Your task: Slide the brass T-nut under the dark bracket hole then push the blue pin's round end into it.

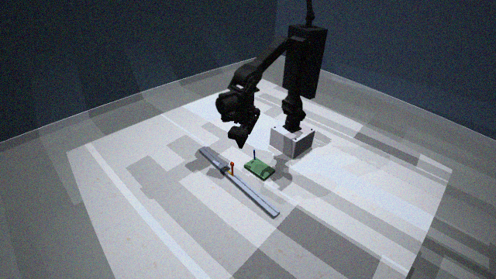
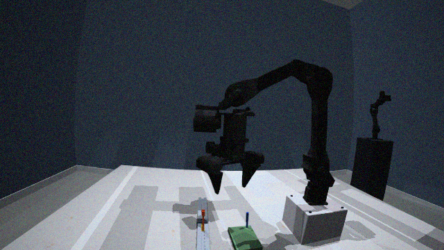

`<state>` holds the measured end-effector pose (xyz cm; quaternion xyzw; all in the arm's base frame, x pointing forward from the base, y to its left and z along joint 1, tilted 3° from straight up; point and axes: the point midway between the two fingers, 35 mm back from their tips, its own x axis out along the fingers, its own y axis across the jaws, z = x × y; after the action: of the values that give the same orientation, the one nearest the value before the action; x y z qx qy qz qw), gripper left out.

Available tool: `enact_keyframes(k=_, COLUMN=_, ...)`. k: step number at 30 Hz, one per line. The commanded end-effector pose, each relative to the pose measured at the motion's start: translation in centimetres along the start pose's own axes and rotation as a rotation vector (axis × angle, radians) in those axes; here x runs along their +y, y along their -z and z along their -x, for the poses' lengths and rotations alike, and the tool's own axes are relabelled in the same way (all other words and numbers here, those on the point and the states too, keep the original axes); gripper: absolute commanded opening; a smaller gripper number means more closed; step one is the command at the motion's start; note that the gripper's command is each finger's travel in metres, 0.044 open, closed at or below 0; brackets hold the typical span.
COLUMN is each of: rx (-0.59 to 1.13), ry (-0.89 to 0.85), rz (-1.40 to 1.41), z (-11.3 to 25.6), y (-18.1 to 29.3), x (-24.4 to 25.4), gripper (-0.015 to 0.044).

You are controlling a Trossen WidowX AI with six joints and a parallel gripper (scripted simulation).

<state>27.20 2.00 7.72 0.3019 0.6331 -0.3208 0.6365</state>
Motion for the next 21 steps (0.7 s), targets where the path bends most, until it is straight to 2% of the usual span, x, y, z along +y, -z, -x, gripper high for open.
enact_keyframes(k=1, rx=0.006, ry=0.003, rz=0.476, z=-0.9, y=2.7, x=-4.8, gripper=0.044)
enact_keyframes(k=14, rx=0.006, ry=0.003, rz=0.476, z=-1.0, y=2.7, x=-4.8, gripper=0.044)
enact_keyframes(k=21, rx=0.006, ry=0.003, rz=0.476, z=-6.4, y=2.7, x=-4.8, gripper=0.044)
